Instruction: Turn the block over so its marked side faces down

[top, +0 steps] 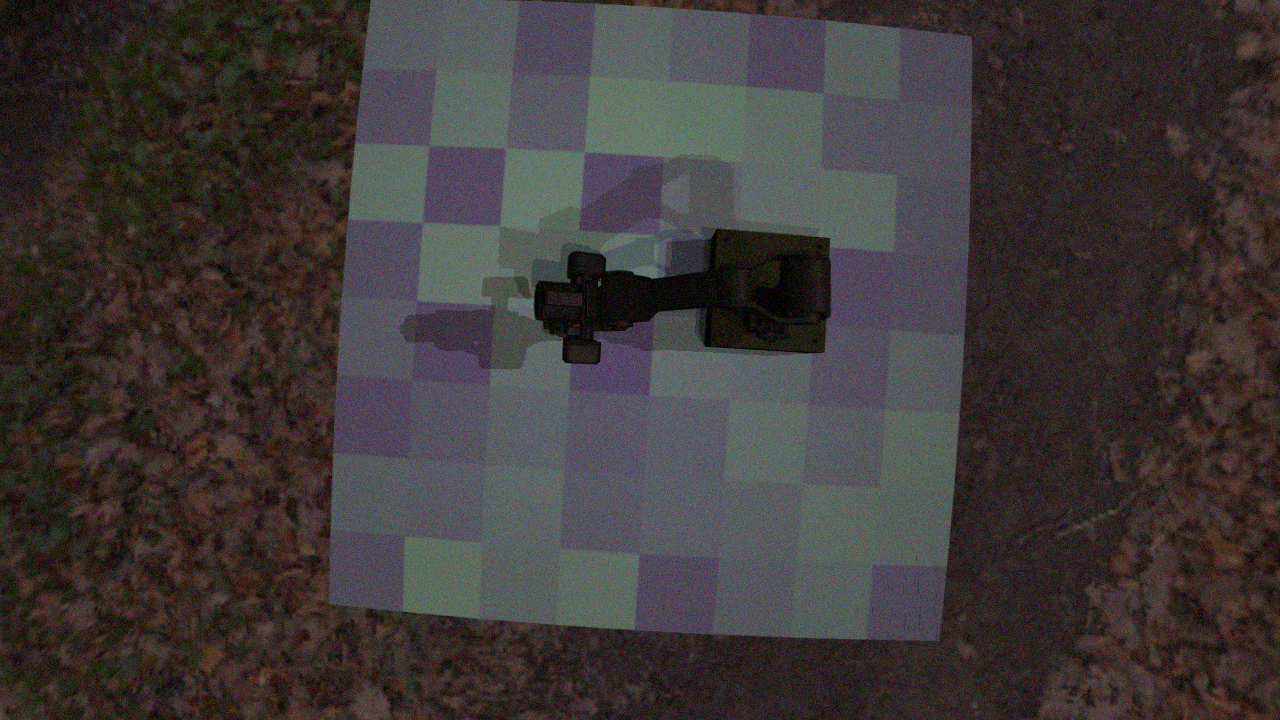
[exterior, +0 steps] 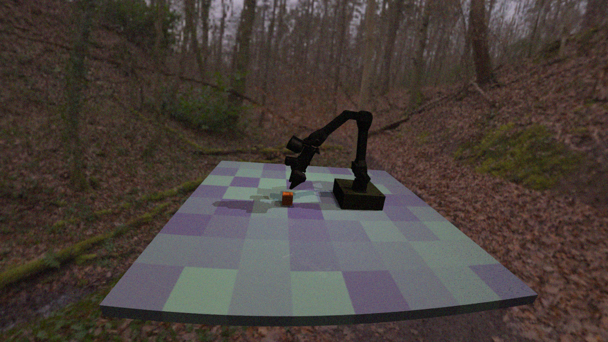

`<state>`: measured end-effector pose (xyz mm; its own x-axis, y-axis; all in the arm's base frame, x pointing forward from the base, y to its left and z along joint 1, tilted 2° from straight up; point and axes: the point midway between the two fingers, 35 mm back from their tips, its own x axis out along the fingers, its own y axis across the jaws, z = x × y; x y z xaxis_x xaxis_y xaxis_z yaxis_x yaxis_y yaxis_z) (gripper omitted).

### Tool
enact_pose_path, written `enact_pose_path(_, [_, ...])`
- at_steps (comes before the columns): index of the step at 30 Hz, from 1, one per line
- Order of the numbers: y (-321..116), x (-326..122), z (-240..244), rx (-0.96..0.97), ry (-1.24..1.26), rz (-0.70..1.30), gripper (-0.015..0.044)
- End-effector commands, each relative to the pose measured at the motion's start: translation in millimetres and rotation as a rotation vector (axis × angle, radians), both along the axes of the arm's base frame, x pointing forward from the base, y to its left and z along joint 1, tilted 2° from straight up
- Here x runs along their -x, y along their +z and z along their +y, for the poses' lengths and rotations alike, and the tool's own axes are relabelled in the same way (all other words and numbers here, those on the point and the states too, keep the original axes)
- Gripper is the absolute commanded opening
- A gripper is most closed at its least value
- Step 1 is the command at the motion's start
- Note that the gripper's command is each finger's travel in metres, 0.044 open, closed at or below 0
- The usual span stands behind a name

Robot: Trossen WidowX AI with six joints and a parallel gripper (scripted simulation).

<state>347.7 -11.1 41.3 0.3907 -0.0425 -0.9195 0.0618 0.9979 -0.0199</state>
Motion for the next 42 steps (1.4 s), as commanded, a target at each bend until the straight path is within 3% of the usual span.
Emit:
enact_pose_path(1, [6,-11,0,-0.013,-0.005,0.111,0.044])
enact_pose_path(10, [23,-21,-1,-0.033,-0.011,0.396,0.044])
enact_pose_path(15, [21,-22,-1,-0.033,-0.011,0.402,0.044])
enact_pose_path(18, [-8,-21,-1,-0.033,-0.011,0.402,0.044])
enact_pose_path(25, [-24,-21,-2,-0.033,-0.011,0.402,0.044])
enact_pose_path(42, [-47,-22,-2,-0.033,-0.011,0.402,0.044])
